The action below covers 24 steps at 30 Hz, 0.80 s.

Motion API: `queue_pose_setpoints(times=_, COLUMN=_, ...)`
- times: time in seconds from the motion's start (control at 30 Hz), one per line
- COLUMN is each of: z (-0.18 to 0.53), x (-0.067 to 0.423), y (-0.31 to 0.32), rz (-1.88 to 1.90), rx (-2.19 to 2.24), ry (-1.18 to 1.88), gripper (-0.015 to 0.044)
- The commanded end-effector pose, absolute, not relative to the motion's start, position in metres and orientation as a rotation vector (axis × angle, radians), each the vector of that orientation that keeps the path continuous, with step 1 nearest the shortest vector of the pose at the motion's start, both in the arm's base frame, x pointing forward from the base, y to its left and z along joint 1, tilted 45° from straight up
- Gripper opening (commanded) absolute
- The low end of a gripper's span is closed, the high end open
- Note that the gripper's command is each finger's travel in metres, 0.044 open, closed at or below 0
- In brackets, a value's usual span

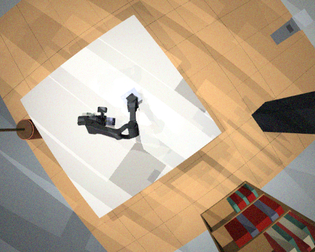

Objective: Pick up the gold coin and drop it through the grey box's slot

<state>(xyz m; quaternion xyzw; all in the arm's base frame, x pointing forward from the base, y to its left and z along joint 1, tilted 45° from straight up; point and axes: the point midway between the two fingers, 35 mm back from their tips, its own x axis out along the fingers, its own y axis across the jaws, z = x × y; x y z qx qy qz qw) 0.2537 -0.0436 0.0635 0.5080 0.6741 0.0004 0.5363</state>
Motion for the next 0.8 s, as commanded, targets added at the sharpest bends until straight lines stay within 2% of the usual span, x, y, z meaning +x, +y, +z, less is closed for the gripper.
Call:
queue_pose_setpoints(times=0.0, z=0.0635, x=0.2544, y=-0.0442, rz=0.002, rx=1.208, ry=1.604, gripper=0.0)
queue_pose_setpoints(times=0.77, z=0.0579, x=0.2544, y=-0.037, rz=-0.005, rx=1.216, ry=1.605, gripper=0.0)
